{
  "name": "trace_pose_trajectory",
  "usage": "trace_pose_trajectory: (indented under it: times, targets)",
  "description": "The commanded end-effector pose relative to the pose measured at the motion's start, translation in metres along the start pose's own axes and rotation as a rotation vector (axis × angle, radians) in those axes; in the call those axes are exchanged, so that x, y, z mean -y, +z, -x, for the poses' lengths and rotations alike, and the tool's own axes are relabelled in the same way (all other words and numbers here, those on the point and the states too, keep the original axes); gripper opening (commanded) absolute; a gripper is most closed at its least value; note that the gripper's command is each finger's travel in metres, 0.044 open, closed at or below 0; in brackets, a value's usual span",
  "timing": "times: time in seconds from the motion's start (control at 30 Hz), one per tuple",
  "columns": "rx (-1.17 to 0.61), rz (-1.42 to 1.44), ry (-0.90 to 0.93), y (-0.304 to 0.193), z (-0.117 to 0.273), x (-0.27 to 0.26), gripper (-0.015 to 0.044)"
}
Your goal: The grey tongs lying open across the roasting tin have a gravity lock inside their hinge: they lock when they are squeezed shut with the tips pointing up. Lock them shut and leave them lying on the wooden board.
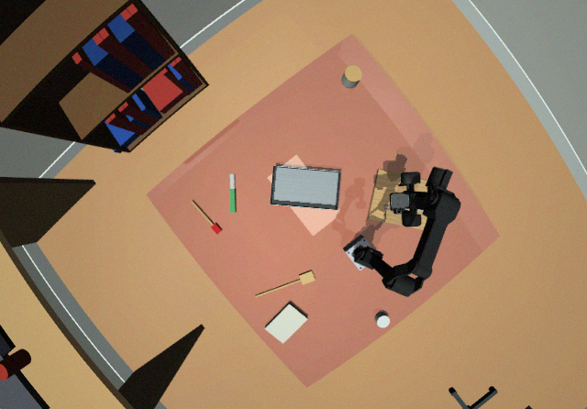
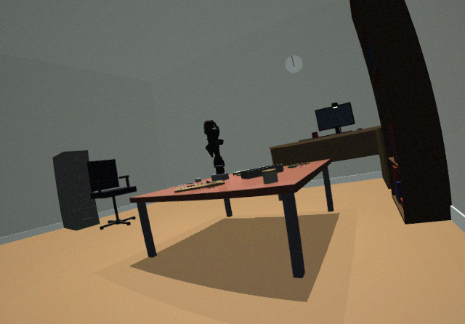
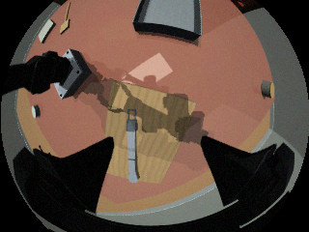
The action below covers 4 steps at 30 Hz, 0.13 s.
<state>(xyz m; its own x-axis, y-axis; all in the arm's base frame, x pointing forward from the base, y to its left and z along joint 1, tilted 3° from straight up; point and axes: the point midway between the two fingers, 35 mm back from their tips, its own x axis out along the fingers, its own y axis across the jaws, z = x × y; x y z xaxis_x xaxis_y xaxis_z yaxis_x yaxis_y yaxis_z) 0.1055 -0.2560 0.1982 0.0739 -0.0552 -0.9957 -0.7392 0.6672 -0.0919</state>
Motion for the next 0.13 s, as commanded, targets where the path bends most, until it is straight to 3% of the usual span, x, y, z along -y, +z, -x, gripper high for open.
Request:
trace_pose_trajectory:
  times: [0.0, 0.1]
  targets:
    - [0.001, 0.004, 0.001, 0.0001, 0.0004, -0.0004, 0.044]
    - [0.001, 0.004, 0.001, 0.0001, 0.0004, -0.0004, 0.044]
